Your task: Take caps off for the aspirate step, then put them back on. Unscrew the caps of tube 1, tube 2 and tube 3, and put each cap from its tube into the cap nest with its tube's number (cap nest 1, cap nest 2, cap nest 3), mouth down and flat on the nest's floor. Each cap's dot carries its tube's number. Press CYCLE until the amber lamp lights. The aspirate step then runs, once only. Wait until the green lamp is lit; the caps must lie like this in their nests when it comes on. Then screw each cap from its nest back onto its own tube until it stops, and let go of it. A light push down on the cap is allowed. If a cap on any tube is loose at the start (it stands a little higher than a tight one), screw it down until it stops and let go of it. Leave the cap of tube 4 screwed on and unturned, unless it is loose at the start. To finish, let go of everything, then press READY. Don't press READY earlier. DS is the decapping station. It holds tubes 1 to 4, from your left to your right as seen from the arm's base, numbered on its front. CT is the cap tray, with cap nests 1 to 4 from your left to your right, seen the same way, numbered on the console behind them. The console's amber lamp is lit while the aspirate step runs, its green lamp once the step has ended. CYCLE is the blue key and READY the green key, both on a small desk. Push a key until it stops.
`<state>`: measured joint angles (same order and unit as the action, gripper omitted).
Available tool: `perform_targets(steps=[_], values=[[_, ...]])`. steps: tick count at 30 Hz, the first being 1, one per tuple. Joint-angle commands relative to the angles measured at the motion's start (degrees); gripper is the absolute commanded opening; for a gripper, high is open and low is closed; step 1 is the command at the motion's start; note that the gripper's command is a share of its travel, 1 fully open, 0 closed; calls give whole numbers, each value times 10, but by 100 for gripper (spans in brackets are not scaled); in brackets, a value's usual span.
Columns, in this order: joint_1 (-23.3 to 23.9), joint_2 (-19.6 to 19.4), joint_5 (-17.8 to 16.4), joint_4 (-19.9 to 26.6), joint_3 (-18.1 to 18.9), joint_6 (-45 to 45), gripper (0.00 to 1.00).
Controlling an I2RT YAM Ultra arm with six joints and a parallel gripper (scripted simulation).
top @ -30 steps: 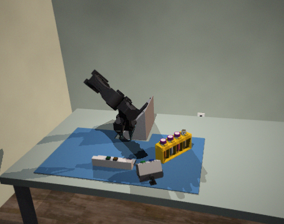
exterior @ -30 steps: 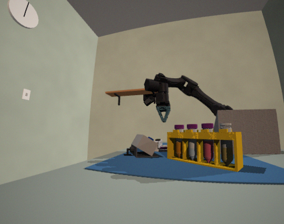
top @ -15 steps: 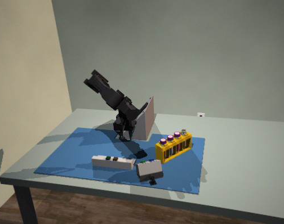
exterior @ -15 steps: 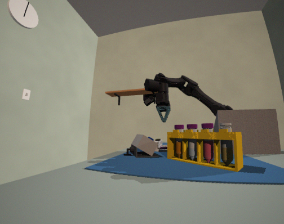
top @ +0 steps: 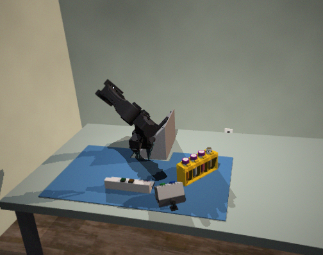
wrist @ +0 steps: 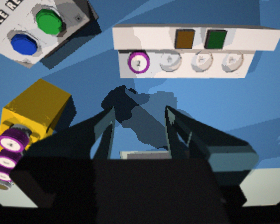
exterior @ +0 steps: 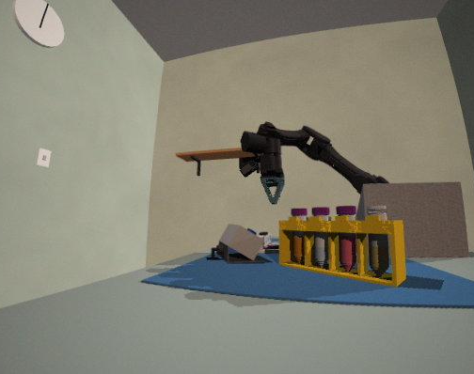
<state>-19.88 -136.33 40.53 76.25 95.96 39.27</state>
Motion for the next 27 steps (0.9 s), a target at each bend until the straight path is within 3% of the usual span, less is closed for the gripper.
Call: perform_targets(steps=[1, 20, 25, 27], values=[[-10, 4, 0, 0, 5, 0, 47], [-10, 4, 0, 0, 5, 0, 47], [-55, -21, -21, -18, -21, 286, 49], [-64, -26, -25, -21, -26, 348, 49]])
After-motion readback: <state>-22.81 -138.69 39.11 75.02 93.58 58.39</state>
